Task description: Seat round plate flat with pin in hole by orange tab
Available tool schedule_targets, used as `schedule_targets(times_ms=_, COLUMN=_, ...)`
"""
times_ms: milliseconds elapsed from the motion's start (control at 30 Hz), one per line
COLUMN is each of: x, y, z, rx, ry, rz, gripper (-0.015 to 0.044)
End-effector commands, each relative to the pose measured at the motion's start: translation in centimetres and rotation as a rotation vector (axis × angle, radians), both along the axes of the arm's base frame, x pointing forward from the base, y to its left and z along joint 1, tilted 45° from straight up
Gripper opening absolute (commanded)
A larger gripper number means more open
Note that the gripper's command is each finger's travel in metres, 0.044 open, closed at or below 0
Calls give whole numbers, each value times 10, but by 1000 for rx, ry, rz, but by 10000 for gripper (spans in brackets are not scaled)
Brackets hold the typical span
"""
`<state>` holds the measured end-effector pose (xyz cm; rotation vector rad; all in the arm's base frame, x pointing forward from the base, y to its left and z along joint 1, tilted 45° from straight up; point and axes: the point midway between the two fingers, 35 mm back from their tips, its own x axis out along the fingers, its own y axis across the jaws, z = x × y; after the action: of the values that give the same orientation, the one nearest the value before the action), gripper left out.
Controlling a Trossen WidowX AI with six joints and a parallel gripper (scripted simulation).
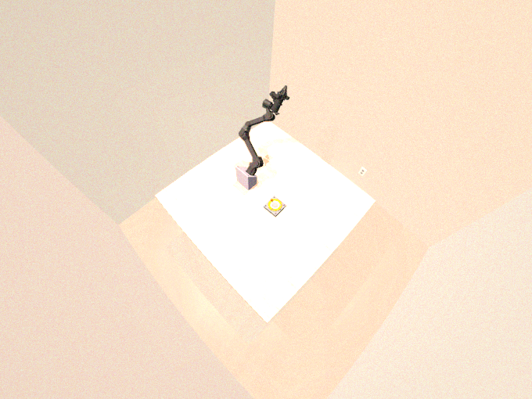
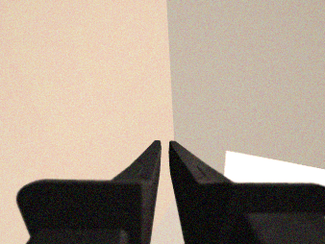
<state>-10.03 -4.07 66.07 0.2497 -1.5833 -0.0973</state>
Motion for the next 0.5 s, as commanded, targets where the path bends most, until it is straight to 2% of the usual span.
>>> schedule_targets(times_ms=0, x=75, y=14, z=4, rx=-64, ry=199, rz=-60, gripper=0)
schedule_targets(times_ms=200, x=168, y=26, z=-9, rx=-150, ry=442, rz=-117, gripper=0)
schedule_targets(times_ms=333, x=244, y=29, z=-33, rx=-199, ry=640, rz=-160, gripper=0)
schedule_targets(times_ms=467, x=298, y=29, z=-60, rx=-238, ry=793, rz=-187, gripper=0)
